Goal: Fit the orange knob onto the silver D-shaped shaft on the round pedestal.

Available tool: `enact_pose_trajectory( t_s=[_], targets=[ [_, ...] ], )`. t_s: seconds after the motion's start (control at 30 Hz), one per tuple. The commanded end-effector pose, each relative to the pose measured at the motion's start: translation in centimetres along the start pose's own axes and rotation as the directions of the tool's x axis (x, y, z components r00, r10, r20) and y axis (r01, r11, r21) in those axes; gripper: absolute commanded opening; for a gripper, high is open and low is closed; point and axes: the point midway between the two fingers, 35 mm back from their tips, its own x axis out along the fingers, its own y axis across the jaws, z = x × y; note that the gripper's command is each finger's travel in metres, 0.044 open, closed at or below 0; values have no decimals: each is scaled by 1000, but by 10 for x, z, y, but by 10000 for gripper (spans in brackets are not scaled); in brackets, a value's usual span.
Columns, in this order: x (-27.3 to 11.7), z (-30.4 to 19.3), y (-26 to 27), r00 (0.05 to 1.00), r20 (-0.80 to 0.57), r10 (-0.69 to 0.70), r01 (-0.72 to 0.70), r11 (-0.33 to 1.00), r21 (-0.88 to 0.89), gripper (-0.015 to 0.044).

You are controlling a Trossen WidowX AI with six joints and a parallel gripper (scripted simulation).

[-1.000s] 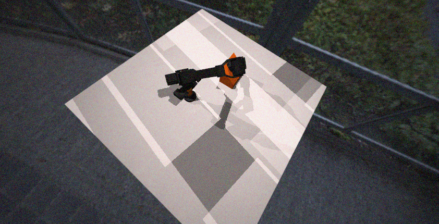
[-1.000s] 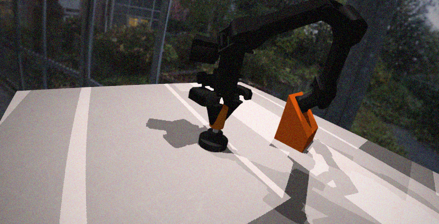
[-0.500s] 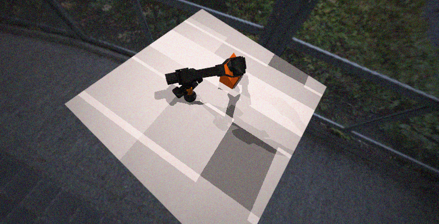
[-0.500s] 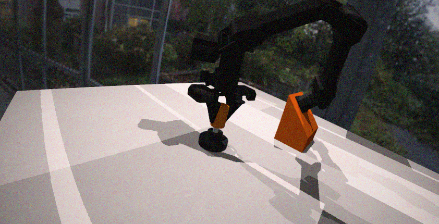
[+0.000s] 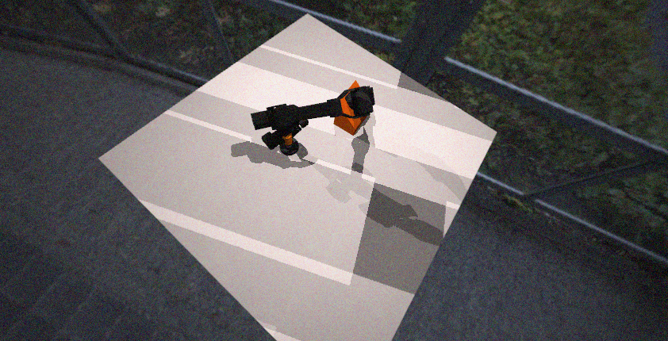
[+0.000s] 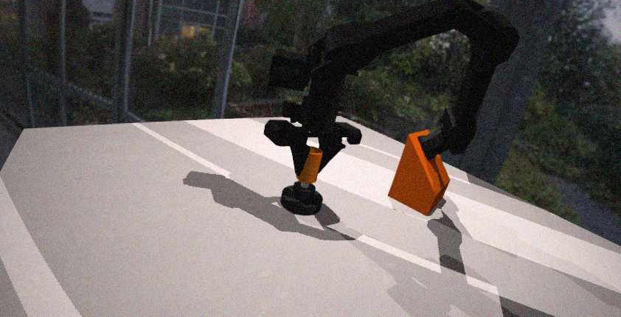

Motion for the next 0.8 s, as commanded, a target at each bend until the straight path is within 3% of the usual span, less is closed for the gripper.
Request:
enact_pose_trajectory(
  t_s=[0.0,0.2,0.43,0.77],
  targets=[
    [-1,0,0,1000,0,2,-2,1000,4,0],
    [-5,-1,-2,1000,0,2,-2,1000,13,0],
    [-5,-1,0,1000,0,2,-2,977,212,0],
    [-1,0,-1,1000,0,2,-2,977,212,0]
  ],
)
